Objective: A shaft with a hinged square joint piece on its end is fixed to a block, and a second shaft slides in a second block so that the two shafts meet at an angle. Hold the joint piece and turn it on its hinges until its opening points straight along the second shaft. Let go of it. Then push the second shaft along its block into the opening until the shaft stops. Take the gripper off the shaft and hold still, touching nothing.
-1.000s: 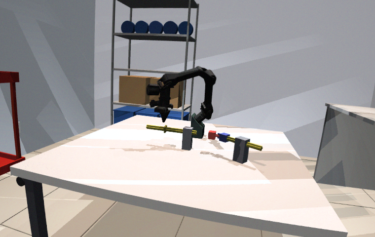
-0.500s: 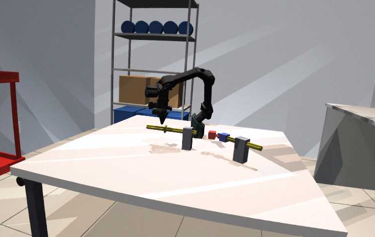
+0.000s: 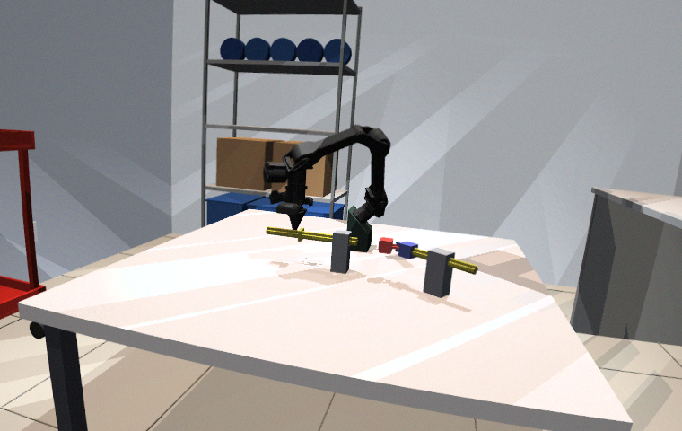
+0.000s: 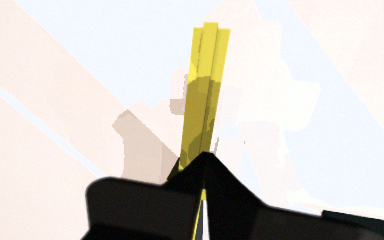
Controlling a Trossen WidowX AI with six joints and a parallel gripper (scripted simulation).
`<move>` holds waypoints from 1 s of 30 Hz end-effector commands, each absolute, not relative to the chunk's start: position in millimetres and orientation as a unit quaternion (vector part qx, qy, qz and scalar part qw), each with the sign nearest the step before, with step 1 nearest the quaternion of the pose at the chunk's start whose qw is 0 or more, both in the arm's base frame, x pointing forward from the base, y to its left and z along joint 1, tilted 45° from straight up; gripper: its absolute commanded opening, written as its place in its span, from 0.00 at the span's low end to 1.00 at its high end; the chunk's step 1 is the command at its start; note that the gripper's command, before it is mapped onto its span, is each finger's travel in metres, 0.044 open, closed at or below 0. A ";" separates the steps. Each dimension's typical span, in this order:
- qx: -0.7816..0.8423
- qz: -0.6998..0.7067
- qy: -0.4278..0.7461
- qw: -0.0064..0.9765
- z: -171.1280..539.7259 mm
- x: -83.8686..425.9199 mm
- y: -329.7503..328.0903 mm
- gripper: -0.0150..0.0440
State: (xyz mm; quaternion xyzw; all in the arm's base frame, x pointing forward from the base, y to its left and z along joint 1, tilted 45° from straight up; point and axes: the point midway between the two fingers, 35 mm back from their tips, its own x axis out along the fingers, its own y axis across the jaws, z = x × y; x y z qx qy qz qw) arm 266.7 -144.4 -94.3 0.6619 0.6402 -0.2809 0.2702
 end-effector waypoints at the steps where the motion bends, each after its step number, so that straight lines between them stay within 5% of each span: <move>1: 0.662 -0.281 0.639 0.272 -78.7 266.3 -159.9 0.25; 5: 0.662 -0.281 0.639 0.272 -77.1 266.2 -161.2 0.25; 22: 0.566 -0.103 0.690 0.438 -55.5 268.6 -185.3 1.00; 30: 0.499 -0.008 0.698 0.513 -43.6 268.4 -197.5 1.00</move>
